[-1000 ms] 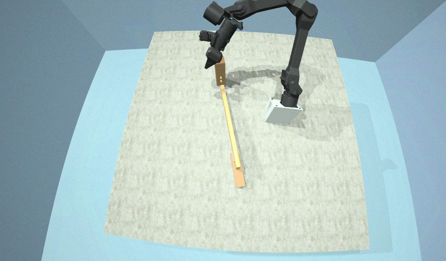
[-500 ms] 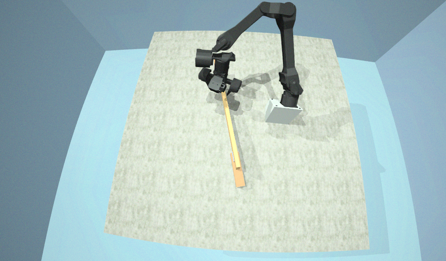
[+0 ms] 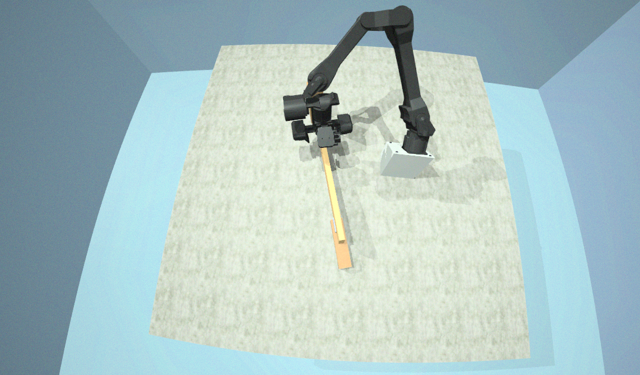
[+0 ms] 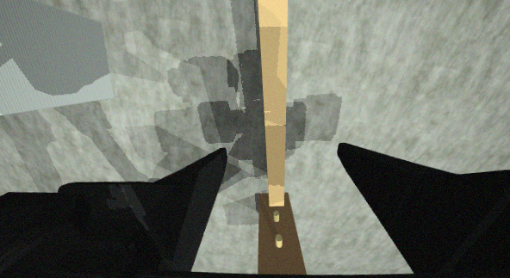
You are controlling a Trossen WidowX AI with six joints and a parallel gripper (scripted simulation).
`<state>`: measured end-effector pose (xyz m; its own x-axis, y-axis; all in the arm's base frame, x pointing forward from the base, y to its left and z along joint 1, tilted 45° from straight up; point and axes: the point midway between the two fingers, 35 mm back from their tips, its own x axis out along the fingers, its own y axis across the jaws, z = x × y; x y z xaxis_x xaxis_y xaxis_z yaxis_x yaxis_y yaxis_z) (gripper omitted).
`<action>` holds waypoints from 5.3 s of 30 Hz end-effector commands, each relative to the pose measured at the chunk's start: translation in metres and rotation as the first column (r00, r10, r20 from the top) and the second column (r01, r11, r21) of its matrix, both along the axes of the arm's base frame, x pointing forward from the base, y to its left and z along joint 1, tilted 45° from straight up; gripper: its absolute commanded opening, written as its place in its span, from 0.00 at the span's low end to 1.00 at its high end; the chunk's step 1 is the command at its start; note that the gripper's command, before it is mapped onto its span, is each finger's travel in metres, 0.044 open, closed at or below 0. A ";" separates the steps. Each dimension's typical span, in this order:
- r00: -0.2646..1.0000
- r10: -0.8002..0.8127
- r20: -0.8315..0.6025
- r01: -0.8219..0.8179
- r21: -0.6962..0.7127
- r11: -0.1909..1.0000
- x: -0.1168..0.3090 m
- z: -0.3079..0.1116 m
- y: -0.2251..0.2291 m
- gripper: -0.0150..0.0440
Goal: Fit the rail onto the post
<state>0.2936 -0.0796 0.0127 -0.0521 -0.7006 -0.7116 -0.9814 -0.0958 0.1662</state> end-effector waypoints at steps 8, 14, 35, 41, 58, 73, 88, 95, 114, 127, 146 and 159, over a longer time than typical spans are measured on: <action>1.000 0.004 -0.009 -0.004 -0.004 1.000 -0.001 -0.013 -0.012 1.00; 1.000 0.004 -0.009 -0.004 -0.003 1.000 -0.002 -0.020 -0.019 1.00; 1.000 0.003 -0.010 -0.003 -0.006 1.000 -0.006 -0.043 -0.042 1.00; 1.000 0.003 -0.010 -0.003 -0.008 1.000 -0.007 -0.048 -0.047 1.00; 1.000 0.003 -0.010 -0.003 -0.008 1.000 -0.007 -0.048 -0.047 0.34; 1.000 0.003 -0.010 -0.003 -0.008 1.000 -0.007 -0.048 -0.047 0.25; 1.000 0.003 -0.010 -0.003 -0.008 1.000 -0.006 -0.043 -0.042 0.25; 1.000 0.003 -0.010 -0.003 -0.008 1.000 -0.005 -0.041 -0.039 0.25; 1.000 0.003 -0.010 -0.003 -0.007 1.000 -0.003 -0.034 -0.032 0.25; 1.000 0.003 -0.009 -0.003 -0.007 1.000 -0.002 -0.030 -0.028 0.25; 1.000 0.003 -0.009 -0.003 -0.007 1.000 -0.002 -0.028 -0.026 0.25; 1.000 0.003 -0.009 -0.003 -0.007 1.000 -0.003 -0.028 -0.026 0.25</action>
<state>0.2905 -0.1084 -0.0158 -0.0608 -0.7098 -0.7018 -0.9794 -0.0933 0.1793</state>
